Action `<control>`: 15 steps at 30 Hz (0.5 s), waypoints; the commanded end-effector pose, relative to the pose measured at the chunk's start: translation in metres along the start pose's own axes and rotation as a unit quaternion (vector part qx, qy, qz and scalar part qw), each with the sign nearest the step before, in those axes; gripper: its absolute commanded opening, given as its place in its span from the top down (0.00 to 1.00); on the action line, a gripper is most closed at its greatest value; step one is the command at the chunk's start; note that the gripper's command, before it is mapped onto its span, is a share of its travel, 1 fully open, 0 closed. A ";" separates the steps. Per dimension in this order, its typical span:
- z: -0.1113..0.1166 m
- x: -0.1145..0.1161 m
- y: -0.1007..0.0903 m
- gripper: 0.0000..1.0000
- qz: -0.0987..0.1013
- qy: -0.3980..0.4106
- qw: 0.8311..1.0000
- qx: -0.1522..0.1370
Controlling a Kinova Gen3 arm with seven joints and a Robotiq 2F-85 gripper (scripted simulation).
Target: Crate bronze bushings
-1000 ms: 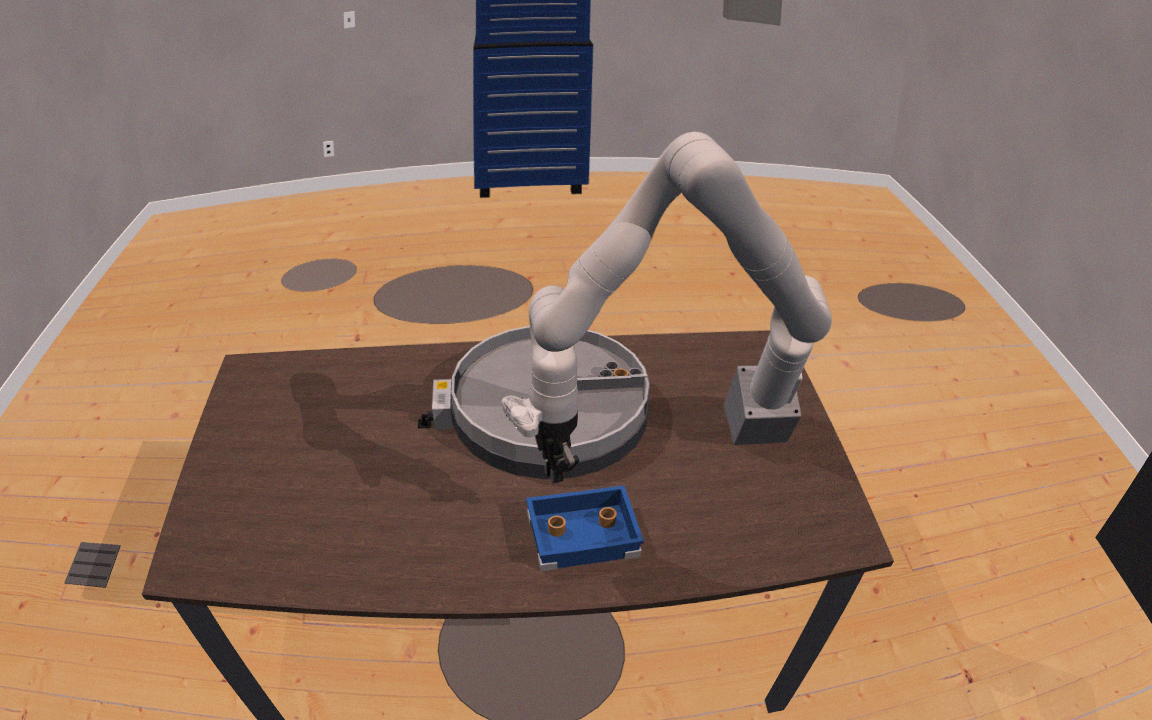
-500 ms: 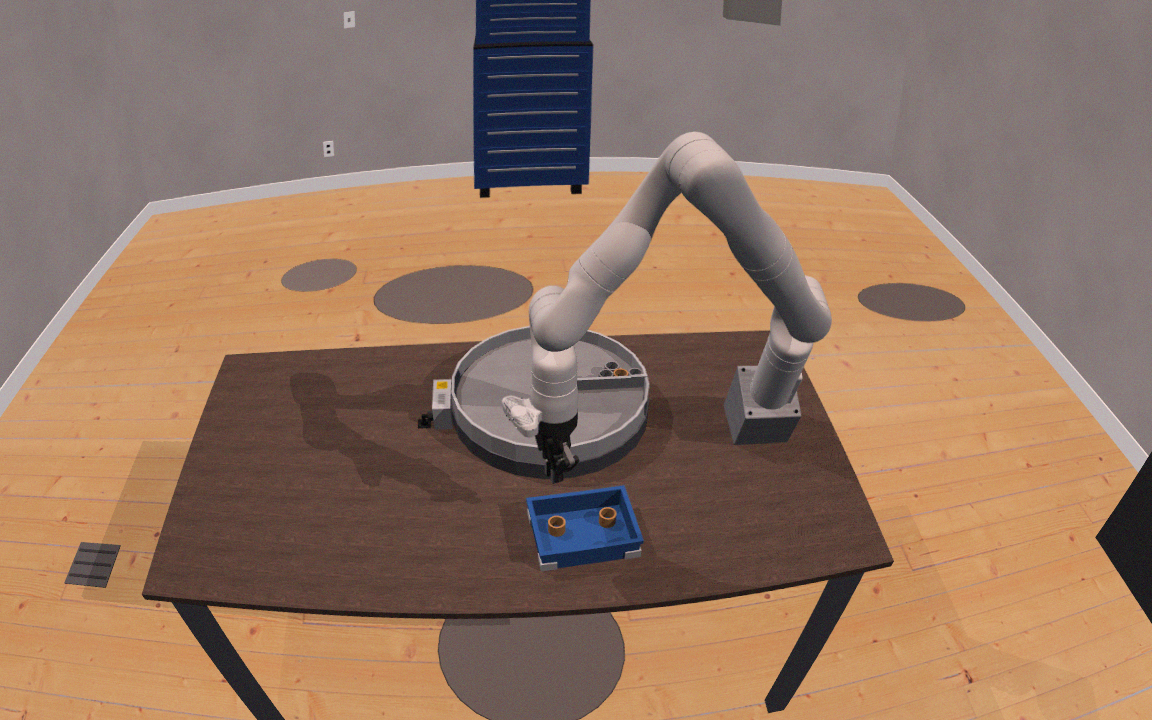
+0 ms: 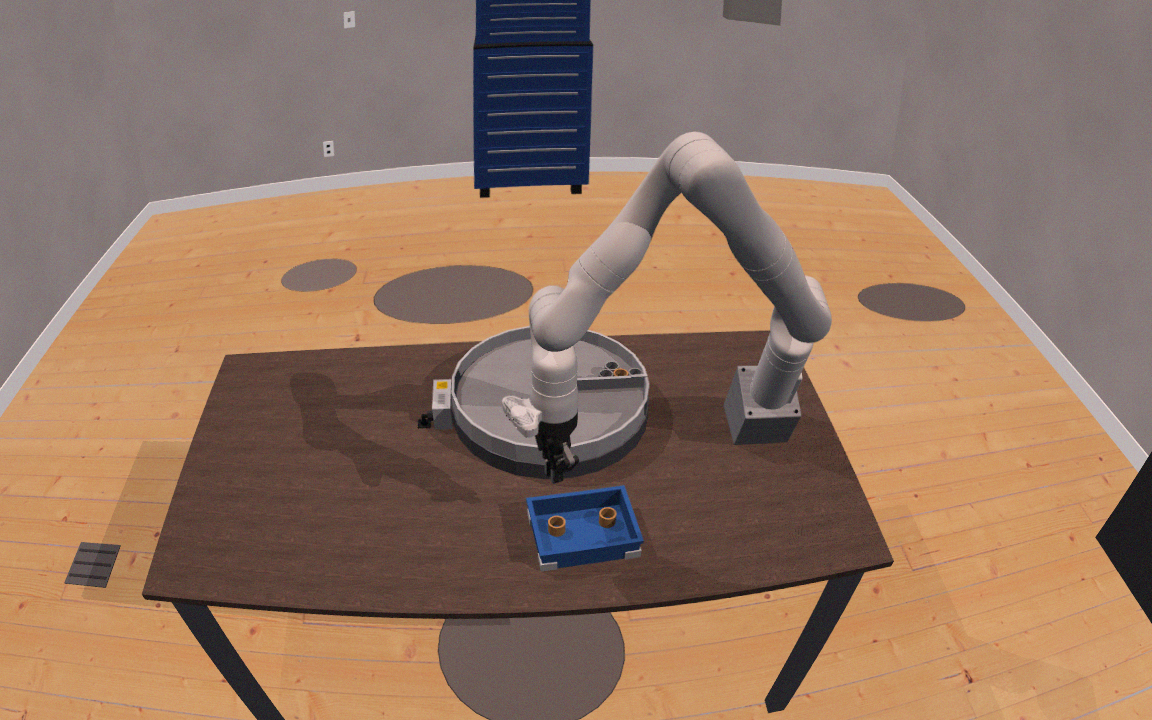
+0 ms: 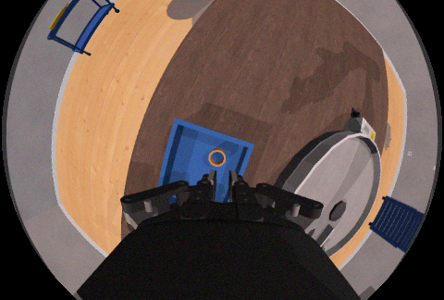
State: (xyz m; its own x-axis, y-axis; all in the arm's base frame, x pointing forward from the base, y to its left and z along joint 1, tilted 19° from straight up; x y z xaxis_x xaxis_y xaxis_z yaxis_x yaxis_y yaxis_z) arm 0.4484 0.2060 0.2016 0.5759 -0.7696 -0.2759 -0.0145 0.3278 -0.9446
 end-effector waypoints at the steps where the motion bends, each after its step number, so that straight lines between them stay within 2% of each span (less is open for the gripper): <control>1: 0.000 0.000 -0.001 0.84 0.000 0.000 1.000 0.001; 5: 0.000 0.000 -0.001 0.84 0.000 0.000 1.000 0.001; 10: -0.049 0.034 0.001 0.86 0.000 0.065 0.998 0.001; 15: -0.049 0.034 0.001 0.86 0.000 0.065 0.998 0.001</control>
State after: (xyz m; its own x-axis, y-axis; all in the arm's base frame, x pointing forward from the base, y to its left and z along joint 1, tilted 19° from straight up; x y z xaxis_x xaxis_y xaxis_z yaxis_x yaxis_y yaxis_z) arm 0.4275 0.1569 0.1813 0.4712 -0.8305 -0.2970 -0.0174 0.3279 -0.9445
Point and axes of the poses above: the point where the finger pads meet when closed, its own y axis out along the fingers, its own x axis across the jaws, z = x × y, the point moved 10 cm from there along -y, back along the fingers, and after that the axes turned 7 degrees about -y, right-handed, at the moved point
